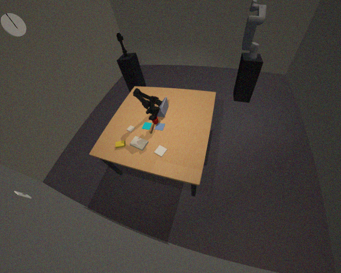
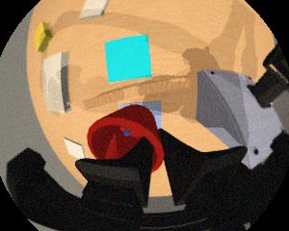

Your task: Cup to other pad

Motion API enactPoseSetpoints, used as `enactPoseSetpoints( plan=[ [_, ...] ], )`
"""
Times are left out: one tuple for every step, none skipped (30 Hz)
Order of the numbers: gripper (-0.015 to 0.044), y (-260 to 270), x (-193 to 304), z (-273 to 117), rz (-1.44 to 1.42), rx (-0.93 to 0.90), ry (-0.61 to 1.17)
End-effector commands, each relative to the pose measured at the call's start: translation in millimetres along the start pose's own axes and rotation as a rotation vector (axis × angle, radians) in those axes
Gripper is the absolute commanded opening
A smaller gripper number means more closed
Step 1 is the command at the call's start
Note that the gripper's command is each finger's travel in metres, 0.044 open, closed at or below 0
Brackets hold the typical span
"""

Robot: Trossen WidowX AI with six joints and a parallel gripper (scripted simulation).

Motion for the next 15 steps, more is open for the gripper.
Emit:
enactPoseSetpoints(
  plan=[
    [0.0, -1, -12, 0, -0.006, -0.001, -0.006],
    [0.0, -1, -14, 0, -0.006, -0.001, -0.006],
    [0.0, -1, -16, 0, -0.006, -0.001, -0.006],
    [0.0, -1, -19, -1, -0.006, -0.001, -0.007],
    [0.0, -1, -22, -1, -0.006, -0.001, -0.007],
    [0.0, -1, -24, -1, -0.006, -0.001, -0.007],
    [0.0, -1, -27, -1, -0.006, -0.001, -0.007],
    [0.0, -1, -29, -1, -0.006, -0.001, -0.007],
    [0.0, -1, -32, -1, -0.006, -0.001, -0.007],
    [0.0, -1, -35, -1, -0.006, -0.001, -0.007],
    [0.0, -1, -37, -1, -0.006, -0.001, -0.007],
    [0.0, -1, -40, -2, -0.006, -0.001, -0.007],
    [0.0, -1, -42, -2, -0.006, -0.001, -0.007],
    [0.0, -1, -45, -2, -0.006, -0.001, -0.008],
    [0.0, -1, -47, -2, -0.006, -0.001, -0.008]
  ],
)
Point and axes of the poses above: the point midway between the two fingers, 35 mm back from their tips, its own z axis out along the fingers, its own y axis across the jaws, x = y × z, the point moved 8 cm from there along -z, back along the fingers, and after that the axes turned 9 degrees about -z, right-handed, at the moved point
